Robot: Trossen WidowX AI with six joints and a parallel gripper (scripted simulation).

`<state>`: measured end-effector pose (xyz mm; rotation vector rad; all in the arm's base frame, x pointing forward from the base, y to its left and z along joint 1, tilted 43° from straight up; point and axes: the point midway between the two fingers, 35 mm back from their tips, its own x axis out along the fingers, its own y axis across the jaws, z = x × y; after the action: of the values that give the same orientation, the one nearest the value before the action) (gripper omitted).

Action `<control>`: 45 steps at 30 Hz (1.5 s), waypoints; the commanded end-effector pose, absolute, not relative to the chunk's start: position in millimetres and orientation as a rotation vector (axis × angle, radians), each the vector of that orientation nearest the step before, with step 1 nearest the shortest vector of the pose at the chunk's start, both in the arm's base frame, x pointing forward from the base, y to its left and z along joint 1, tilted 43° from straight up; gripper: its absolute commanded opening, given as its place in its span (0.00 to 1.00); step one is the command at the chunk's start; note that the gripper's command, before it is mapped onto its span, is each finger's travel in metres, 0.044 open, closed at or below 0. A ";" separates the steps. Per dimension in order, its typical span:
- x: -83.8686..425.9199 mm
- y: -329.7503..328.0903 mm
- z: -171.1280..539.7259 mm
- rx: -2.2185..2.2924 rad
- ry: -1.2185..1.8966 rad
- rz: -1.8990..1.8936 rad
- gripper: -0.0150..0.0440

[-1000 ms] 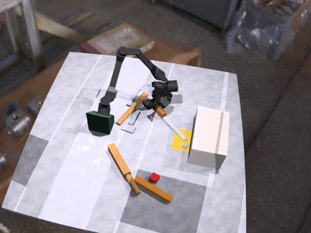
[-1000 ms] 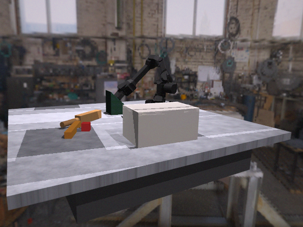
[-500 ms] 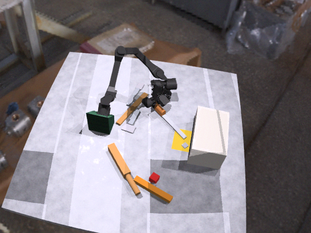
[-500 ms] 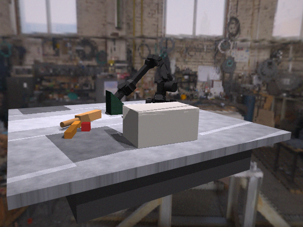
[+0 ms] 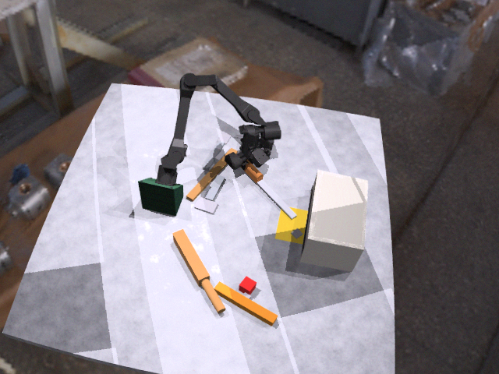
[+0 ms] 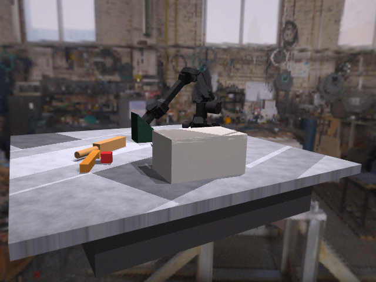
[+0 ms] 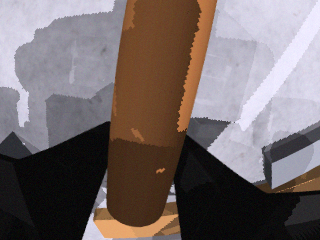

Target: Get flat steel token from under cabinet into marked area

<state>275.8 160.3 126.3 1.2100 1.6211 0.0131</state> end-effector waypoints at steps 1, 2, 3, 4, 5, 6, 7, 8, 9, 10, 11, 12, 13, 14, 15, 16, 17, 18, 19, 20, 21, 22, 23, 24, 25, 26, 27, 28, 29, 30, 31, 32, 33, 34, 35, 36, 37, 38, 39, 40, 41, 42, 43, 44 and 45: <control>274.2 159.7 130.9 1.213 1.599 0.002 0.25; 273.4 160.4 131.6 1.212 1.599 0.002 0.25; 272.5 161.2 132.2 1.212 1.599 0.002 0.25; 271.6 162.1 132.9 1.212 1.599 0.002 0.25; 270.7 162.9 133.6 1.212 1.599 0.003 0.25; 269.8 163.7 134.3 1.212 1.599 0.003 0.25; 269.0 164.5 134.9 1.212 1.599 0.003 0.25; 268.1 165.3 135.6 1.212 1.599 0.003 0.25; 267.2 166.1 136.3 1.212 1.599 0.003 0.25; 266.3 166.9 136.9 1.212 1.599 0.003 0.25; 265.5 167.8 137.6 1.212 1.599 0.004 0.25; 264.6 168.6 138.3 1.212 1.599 0.004 0.25; 263.7 169.4 139.0 1.212 1.599 0.004 0.25; 262.8 170.2 139.6 1.212 1.599 0.004 0.25; 262.0 171.0 140.3 1.212 1.599 0.004 0.25; 261.1 171.8 141.0 1.211 1.599 0.004 0.25; 260.2 172.6 141.6 1.211 1.599 0.004 0.25; 259.4 173.4 142.3 1.211 1.599 0.005 0.25; 258.5 174.2 143.0 1.212 1.599 0.005 0.25; 257.6 175.0 143.6 1.212 1.599 0.005 0.25; 256.7 175.8 144.3 1.212 1.599 0.005 0.25; 255.9 176.5 144.9 1.212 1.599 0.005 0.25; 255.0 177.3 145.6 1.212 1.599 0.006 0.25; 254.1 178.1 146.2 1.212 1.599 0.006 0.25; 253.2 178.8 146.9 1.212 1.599 0.006 0.25; 252.3 179.6 147.6 1.212 1.599 0.006 0.25; 251.4 180.3 148.2 1.212 1.599 0.006 0.25; 251.3 180.3 148.2 1.211 1.599 0.008 0.25; 251.3 180.4 148.3 1.209 1.598 0.010 0.25; 251.3 180.4 148.3 1.206 1.597 0.013 0.25; 251.2 180.4 148.3 1.202 1.596 0.017 0.25; 251.2 180.5 148.4 1.197 1.595 0.023 0.25; 251.1 180.5 148.4 1.191 1.594 0.029 0.25; 251.0 180.6 148.5 1.184 1.592 0.036 0.25; 250.9 180.7 148.5 1.178 1.591 0.042 0.25; 250.9 180.7 148.6 1.171 1.589 0.049 0.25; 250.8 180.8 148.6 1.165 1.587 0.055 0.25; 250.7 180.8 148.7 1.158 1.586 0.062 0.25; 250.7 180.9 148.7 1.152 1.584 0.068 0.25; 250.6 181.0 148.8 1.146 1.583 0.075 0.25; 250.5 181.0 148.8 1.139 1.581 0.081 0.25; 250.4 181.1 148.8 1.133 1.579 0.088 0.25; 250.4 181.1 148.9 1.127 1.578 0.094 0.25; 250.3 181.2 148.9 1.120 1.576 0.100 0.25; 250.2 181.2 149.0 1.114 1.574 0.107 0.25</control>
<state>248.3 183.7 148.0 1.1405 1.6012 0.0896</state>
